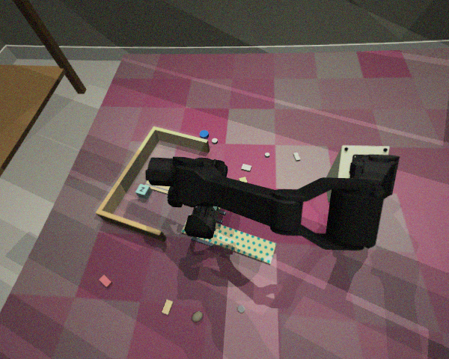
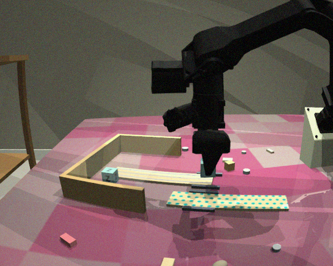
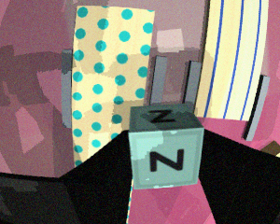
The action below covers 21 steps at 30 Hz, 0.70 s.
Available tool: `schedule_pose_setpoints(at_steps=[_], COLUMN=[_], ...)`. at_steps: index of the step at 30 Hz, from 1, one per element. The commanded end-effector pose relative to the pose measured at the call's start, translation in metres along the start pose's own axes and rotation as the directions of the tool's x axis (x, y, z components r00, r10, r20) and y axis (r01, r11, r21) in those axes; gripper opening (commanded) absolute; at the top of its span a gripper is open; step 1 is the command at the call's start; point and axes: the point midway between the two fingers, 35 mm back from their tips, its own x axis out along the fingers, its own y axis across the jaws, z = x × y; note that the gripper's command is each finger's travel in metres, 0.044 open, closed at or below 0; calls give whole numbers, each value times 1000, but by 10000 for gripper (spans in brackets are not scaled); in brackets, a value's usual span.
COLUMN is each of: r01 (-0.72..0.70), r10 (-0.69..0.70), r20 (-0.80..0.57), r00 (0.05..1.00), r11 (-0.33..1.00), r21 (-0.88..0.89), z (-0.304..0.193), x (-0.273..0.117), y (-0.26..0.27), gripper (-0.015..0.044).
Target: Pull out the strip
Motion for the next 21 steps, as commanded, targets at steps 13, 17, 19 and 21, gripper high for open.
schedule_pose_setpoints(at_steps=[13,17,19,21], r01=[-1,-1,-1,-1], r10=[1,1,1,1], r20=[5,4,4,4], r00=[1000,1000,1000,1000], r11=[1000,1000,1000,1000], r21=[-6,-5,-5,-4], z=[-49,-63,-70,-77], x=[-4,-3,-2,-2], y=[-20,-26,-29,-32], gripper=[0,0,0,0])
